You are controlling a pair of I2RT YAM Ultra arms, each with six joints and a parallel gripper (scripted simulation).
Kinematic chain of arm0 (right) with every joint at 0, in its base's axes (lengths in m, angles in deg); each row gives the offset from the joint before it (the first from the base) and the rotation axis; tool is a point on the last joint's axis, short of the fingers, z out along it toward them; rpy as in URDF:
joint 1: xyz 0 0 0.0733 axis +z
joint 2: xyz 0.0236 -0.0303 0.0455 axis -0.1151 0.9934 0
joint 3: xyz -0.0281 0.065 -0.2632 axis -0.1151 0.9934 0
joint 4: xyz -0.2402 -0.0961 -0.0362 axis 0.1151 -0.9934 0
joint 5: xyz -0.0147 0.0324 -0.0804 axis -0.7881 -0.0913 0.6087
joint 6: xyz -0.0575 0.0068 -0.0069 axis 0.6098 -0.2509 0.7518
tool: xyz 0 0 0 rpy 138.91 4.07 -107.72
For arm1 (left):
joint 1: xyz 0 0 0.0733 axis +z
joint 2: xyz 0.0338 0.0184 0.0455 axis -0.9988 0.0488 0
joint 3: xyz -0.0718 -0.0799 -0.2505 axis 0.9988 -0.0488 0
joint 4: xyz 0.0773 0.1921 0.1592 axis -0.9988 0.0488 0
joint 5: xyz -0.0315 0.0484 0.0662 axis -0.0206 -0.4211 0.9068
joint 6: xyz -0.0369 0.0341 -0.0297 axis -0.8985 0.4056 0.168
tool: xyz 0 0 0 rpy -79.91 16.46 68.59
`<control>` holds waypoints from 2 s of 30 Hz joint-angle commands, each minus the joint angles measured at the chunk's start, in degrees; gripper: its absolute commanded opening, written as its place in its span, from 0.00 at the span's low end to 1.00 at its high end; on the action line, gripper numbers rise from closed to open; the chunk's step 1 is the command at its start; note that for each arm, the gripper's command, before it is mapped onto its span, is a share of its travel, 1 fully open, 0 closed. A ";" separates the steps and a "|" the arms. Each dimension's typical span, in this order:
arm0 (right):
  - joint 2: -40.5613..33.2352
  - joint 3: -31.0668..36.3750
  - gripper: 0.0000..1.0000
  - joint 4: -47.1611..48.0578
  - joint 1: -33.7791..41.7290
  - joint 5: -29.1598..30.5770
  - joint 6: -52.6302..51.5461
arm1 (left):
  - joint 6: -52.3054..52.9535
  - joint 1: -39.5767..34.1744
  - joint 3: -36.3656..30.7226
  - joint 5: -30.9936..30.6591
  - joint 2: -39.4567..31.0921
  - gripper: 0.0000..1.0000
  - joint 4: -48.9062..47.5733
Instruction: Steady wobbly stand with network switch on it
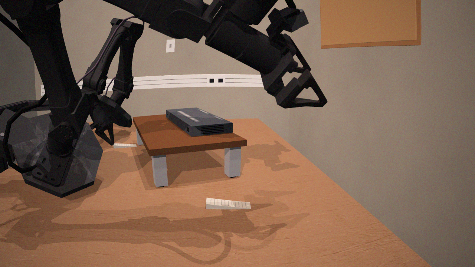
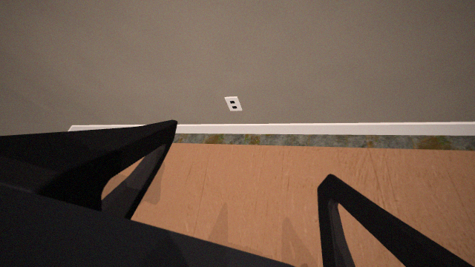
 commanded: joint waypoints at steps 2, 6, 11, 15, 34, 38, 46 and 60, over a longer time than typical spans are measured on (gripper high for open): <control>-2.11 -1.60 1.00 1.62 1.25 -1.19 -0.15 | 1.26 0.69 -1.33 1.05 -1.88 0.00 -1.38; -2.11 -1.60 1.00 1.62 1.25 -1.19 -0.15 | 1.18 0.03 -0.49 0.97 -2.10 0.00 -1.34; -2.11 -1.60 1.00 1.62 1.25 -1.19 -0.15 | 2.11 1.26 -2.26 1.59 -2.47 0.00 -2.02; -2.11 -1.60 1.00 1.62 1.25 -1.19 -0.15 | 2.61 1.85 -2.25 1.88 -2.94 0.00 -2.39; -2.11 -1.60 1.00 1.62 1.25 -1.19 -0.15 | 4.85 3.78 -3.96 3.12 -4.23 0.00 -4.06; -2.11 -1.60 1.00 1.62 1.25 -1.19 -0.15 | 5.07 3.51 -3.13 2.63 -4.58 0.00 -4.24; -2.11 -1.60 1.00 1.62 1.25 -1.19 -0.15 | 6.23 4.83 -4.78 3.89 -5.23 0.00 -5.04; -2.11 -1.60 1.00 1.62 1.25 -1.19 -0.15 | 7.97 6.48 -5.47 4.80 -6.26 0.00 -5.60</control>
